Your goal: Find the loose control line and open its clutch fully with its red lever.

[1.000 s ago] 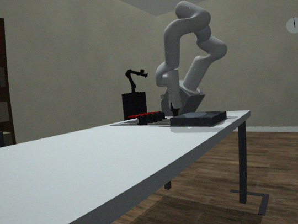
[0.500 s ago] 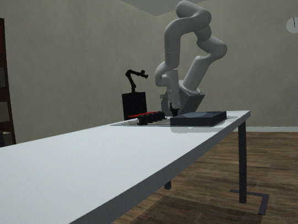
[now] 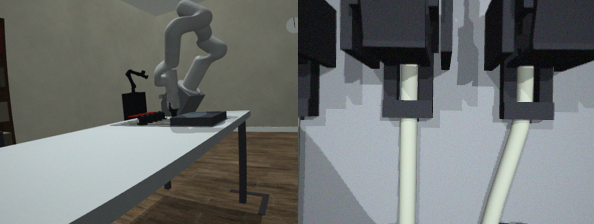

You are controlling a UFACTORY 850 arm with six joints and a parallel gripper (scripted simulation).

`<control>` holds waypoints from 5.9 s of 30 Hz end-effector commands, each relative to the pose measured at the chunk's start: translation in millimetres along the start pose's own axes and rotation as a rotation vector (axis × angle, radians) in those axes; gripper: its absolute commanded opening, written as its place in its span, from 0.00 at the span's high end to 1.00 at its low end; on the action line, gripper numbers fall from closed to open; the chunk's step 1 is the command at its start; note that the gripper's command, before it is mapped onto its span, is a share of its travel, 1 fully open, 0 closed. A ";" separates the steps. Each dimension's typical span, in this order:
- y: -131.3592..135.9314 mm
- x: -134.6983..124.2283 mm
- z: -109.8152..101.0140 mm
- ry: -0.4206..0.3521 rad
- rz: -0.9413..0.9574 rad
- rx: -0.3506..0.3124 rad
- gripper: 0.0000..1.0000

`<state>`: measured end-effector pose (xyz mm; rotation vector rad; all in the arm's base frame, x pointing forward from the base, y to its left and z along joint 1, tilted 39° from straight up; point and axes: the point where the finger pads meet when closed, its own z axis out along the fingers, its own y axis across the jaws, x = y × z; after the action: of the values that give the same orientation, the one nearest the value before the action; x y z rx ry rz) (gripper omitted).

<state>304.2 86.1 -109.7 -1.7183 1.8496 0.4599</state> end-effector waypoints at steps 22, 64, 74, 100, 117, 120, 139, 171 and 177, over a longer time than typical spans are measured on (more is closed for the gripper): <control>-12.6 0.1 -0.2 0.000 0.000 0.002 1.00; 6.8 0.1 -0.2 0.000 0.000 0.002 1.00; 18.8 0.1 -0.2 0.000 0.000 0.002 1.00; 23.4 0.1 -15.2 0.000 0.000 0.002 1.00; 23.5 0.1 -81.5 0.000 0.000 0.002 1.00; 23.5 0.1 -85.0 0.000 0.000 0.002 1.00; 23.7 -67.7 -122.3 0.000 0.000 0.002 1.00; 23.7 -67.7 -122.3 0.000 0.000 0.002 1.00; 23.7 -67.7 -122.3 0.000 0.000 0.002 1.00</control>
<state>260.5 69.0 24.1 -1.7173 1.8489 0.4582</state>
